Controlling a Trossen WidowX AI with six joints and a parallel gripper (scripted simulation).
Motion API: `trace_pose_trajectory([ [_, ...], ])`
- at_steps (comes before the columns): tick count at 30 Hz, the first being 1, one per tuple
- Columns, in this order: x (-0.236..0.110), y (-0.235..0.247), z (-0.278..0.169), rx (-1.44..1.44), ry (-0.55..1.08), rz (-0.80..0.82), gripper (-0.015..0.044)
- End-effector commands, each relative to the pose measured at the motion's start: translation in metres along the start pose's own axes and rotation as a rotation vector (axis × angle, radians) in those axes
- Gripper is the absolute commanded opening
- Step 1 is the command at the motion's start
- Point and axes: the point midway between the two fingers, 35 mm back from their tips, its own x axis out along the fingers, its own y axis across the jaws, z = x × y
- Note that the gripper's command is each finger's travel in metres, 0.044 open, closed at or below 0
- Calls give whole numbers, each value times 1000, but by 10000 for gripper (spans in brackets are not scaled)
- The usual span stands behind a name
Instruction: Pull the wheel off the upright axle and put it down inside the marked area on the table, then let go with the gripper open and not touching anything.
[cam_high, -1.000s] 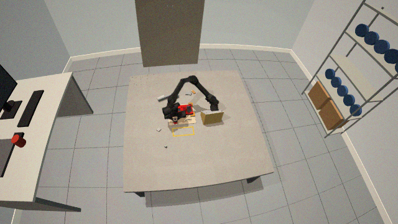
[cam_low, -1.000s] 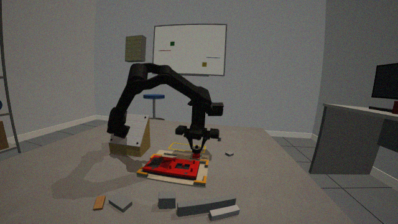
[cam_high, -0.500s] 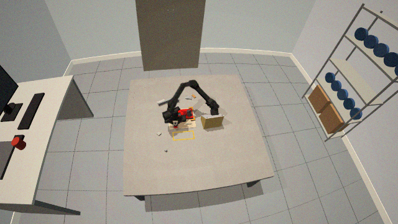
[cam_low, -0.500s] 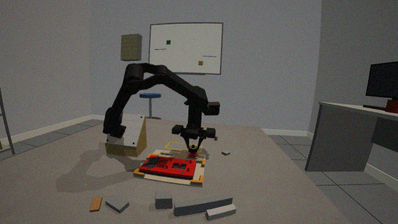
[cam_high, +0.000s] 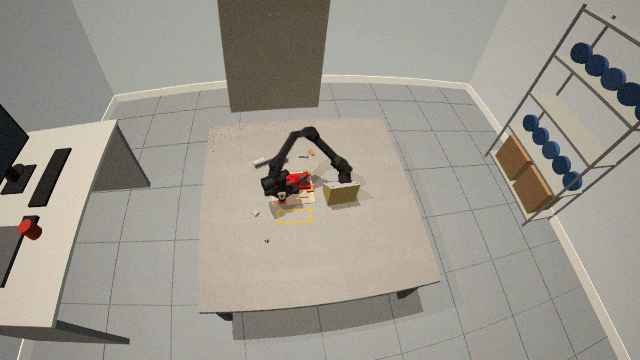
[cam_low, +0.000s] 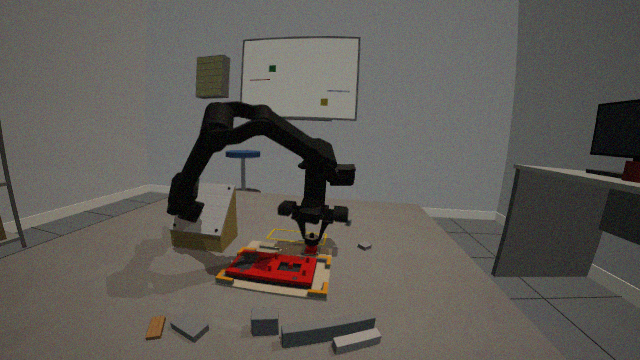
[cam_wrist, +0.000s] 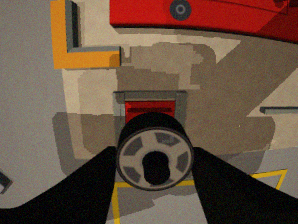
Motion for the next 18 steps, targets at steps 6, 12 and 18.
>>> trace_pose_trajectory([
  [6, -14, -2, -2, -14, 6, 12, 0],
  [12, -16, -2, -2, -14, 5, 12, 0],
  [18, -18, -2, -2, -15, 5, 12, 0],
])
